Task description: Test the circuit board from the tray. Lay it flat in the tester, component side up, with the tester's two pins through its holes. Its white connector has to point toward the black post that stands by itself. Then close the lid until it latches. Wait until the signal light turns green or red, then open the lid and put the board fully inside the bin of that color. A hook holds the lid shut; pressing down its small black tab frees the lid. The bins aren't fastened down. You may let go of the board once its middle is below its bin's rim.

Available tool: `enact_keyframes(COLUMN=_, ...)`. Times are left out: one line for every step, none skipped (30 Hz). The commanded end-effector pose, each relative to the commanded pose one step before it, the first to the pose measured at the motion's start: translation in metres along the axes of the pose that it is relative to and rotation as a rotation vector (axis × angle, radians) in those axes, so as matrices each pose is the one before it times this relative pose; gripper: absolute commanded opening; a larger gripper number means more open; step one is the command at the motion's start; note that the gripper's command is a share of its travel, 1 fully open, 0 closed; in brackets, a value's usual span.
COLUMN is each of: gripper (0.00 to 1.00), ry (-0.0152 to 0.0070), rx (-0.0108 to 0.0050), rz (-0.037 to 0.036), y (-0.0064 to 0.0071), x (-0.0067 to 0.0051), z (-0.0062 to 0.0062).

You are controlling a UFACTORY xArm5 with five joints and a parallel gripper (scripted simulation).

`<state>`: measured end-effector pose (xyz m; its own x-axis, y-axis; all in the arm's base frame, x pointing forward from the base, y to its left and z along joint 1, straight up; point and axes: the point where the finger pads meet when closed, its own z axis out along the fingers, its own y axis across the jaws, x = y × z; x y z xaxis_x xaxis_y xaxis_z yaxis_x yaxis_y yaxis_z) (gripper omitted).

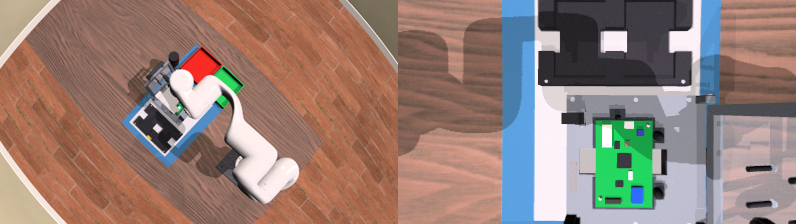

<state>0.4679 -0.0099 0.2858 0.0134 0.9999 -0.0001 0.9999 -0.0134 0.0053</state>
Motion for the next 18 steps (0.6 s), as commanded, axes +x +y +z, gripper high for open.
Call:
enact_keyframes(gripper=1.00, ry=0.00003, rx=0.00153, rz=-0.00001, y=0.00104, x=-0.00021, z=-0.03434)
enact_keyframes(gripper=1.00, ry=0.00000, rx=0.00000, rz=0.00000, y=0.00000, x=-0.00002, z=-0.00320)
enact_keyframes(gripper=1.00, ry=0.00000, rx=0.00000, rz=0.00000, y=0.00000, x=-0.00002, z=-0.00254)
enact_keyframes(gripper=1.00, ry=0.00000, rx=0.00000, rz=0.00000, y=0.00000, x=-0.00001, z=-0.00192)
enact_keyframes(gripper=1.00, ry=0.00000, rx=0.00000, rz=0.00000, y=0.00000, x=-0.00001, z=-0.00138)
enact_keyframes(gripper=1.00, ry=0.00000, rx=0.00000, rz=0.00000, y=0.00000, x=-0.00001, z=-0.00091)
enact_keyframes(gripper=1.00, ry=0.00000, rx=0.00000, rz=0.00000, y=0.00000, x=0.00000, z=-0.00052)
enact_keyframes(gripper=1.00, ry=0.00000, rx=0.00000, rz=0.00000, y=0.00000, x=0.00000, z=-0.00023)
enact_keyframes(gripper=1.00, ry=0.00000, rx=0.00000, rz=0.00000, y=0.00000, x=0.00000, z=0.00000)
enact_keyframes(gripper=1.00, ry=0.00000, rx=0.00000, rz=0.00000, y=0.00000, x=0.00000, z=0.00000)
enact_keyframes(gripper=1.00, ry=0.00000, rx=0.00000, rz=0.00000, y=0.00000, x=0.00000, z=-0.00006)
enact_keyframes(gripper=1.00, ry=0.00000, rx=0.00000, rz=0.00000, y=0.00000, x=0.00000, z=-0.00001)
enact_keyframes(gripper=0.52, ry=0.00000, rx=0.00000, rz=0.00000, y=0.00000, x=0.00000, z=0.00000)
enact_keyframes(gripper=0.52, ry=0.00000, rx=0.00000, rz=0.00000, y=0.00000, x=0.00000, z=0.00000)
enact_keyframes(gripper=0.52, ry=0.00000, rx=0.00000, rz=0.00000, y=0.00000, x=0.00000, z=0.00000)
enact_keyframes(gripper=0.52, ry=0.00000, rx=0.00000, rz=0.00000, y=0.00000, x=0.00000, z=0.00000)
enact_keyframes(gripper=0.52, ry=0.00000, rx=0.00000, rz=0.00000, y=0.00000, x=0.00000, z=0.00000)
enact_keyframes(gripper=0.52, ry=0.00000, rx=0.00000, rz=0.00000, y=0.00000, x=0.00000, z=0.00000)
